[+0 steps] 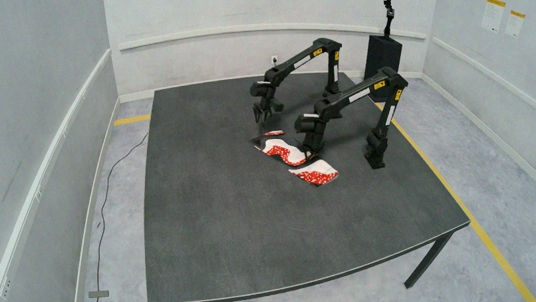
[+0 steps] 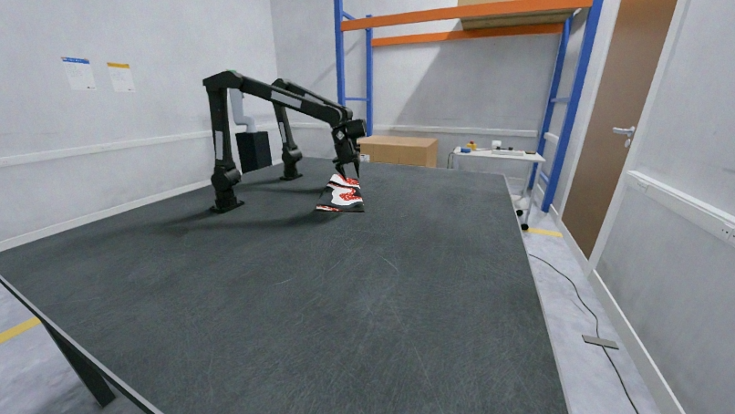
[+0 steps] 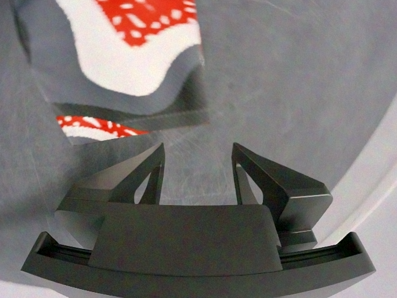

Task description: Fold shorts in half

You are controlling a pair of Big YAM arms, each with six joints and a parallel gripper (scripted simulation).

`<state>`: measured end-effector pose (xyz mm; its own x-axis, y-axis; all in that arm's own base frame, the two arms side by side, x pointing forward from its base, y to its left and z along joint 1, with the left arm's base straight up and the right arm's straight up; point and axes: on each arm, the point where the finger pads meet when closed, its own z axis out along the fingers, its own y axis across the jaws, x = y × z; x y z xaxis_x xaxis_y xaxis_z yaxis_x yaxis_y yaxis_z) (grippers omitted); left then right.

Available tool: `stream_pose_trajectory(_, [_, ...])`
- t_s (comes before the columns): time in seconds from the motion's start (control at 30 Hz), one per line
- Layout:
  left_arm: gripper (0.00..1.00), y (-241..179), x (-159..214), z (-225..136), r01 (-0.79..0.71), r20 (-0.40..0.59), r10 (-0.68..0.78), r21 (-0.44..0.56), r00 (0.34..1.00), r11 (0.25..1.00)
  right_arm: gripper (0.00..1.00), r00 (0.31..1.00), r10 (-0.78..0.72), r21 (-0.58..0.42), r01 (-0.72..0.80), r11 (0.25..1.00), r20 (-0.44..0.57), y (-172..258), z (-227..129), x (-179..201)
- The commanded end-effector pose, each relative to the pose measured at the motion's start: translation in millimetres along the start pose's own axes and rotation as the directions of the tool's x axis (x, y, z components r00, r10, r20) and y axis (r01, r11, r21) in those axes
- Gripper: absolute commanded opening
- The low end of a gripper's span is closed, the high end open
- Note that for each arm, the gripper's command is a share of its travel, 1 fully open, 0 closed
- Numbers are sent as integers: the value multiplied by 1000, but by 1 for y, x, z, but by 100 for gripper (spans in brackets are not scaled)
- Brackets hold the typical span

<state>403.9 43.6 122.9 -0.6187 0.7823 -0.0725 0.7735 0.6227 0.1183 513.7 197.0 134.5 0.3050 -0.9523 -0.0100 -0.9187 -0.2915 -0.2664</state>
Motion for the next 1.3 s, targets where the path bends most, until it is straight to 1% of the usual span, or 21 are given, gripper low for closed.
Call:
stream_pose_trajectory(0.0, [54, 36, -34, -34, 78, 95, -66, -124, 993, 989, 54, 985, 172, 104, -172, 980, 9, -16, -25, 18])
stream_pose_trajectory(0.1, [54, 43, -42, -39, 124, 137, -102, -160, 985, 979, 54, 967, 254, 162, -256, 953, 28, -24, -36, 28])
stream_pose_trajectory(0.17, [54, 48, -47, -48, 156, 173, -124, -190, 977, 969, 54, 951, 307, 200, -310, 930, 45, -30, -45, 34])
stream_pose_trajectory(0.2, [54, 55, -53, -59, 175, 203, -131, -215, 970, 961, 54, 941, 333, 218, -337, 916, 55, -32, -49, 37])
stream_pose_trajectory(0.27, [54, 55, -53, -59, 175, 203, -131, -215, 970, 961, 54, 941, 333, 218, -337, 916, 55, -32, -49, 37])
stream_pose_trajectory(0.3, [54, 50, -50, -44, 186, 192, -148, -197, 970, 963, 54, 935, 350, 215, -355, 910, 61, -33, -42, 34])
stream_pose_trajectory(0.33, [54, 59, -58, -57, 205, 224, -154, -223, 962, 953, 54, 922, 380, 244, -387, 889, 75, -36, -54, 42])
stream_pose_trajectory(0.37, [54, 61, -59, -57, 218, 235, -164, -229, 958, 949, 54, 913, 400, 256, -407, 877, 85, -37, -56, 44])
stream_pose_trajectory(0.4, [54, 67, -64, -75, 239, 275, -166, -258, 947, 936, 54, 900, 423, 280, -434, 856, 100, -41, -65, 48])
stream_pose_trajectory(0.53, [54, 79, -75, -97, 309, 358, -195, -296, 913, 904, 54, 845, 510, 342, -532, 774, 161, -50, -86, 63])
stream_pose_trajectory(0.7, [54, 91, -88, -112, 389, 445, -229, -311, 866, 867, 54, 765, 593, 401, -640, 655, 252, -60, -114, 80])
stream_pose_trajectory(0.77, [54, 89, -89, -117, 419, 479, -240, -312, 845, 853, 54, 731, 618, 418, -678, 605, 291, -63, -124, 85])
stream_pose_trajectory(0.83, [54, 89, -89, -117, 419, 479, -240, -312, 845, 853, 54, 731, 618, 418, -678, 605, 291, -63, -124, 85])
stream_pose_trajectory(0.87, [54, 91, -92, -116, 432, 490, -248, -308, 836, 848, 54, 719, 627, 407, -691, 598, 300, -64, -116, 81])
stream_pose_trajectory(0.9, [54, 98, -98, -141, 455, 536, -235, -326, 811, 829, 54, 693, 647, 418, -715, 560, 319, -63, -124, 92])
stream_pose_trajectory(0.93, [54, 101, -101, -151, 470, 559, -231, -331, 796, 818, 54, 680, 650, 422, -727, 541, 339, -65, -129, 91])
stream_pose_trajectory(0.97, [54, 103, -103, -157, 485, 579, -232, -330, 782, 809, 54, 660, 655, 437, -745, 504, 368, -67, -143, 97])
stream_pose_trajectory(1.1, [54, 110, -112, -178, 544, 653, -237, -319, 720, 776, 54, 579, 676, 450, -805, 386, 456, -70, -170, 112])
stream_pose_trajectory(1.13, [54, 112, -115, -179, 558, 666, -241, -312, 706, 769, 54, 559, 672, 455, -818, 352, 485, -74, -181, 116])
stream_pose_trajectory(1.27, [54, 116, -121, -204, 612, 737, -236, -289, 633, 736, 54, 477, 671, 441, -864, 242, 567, -73, -202, 127])
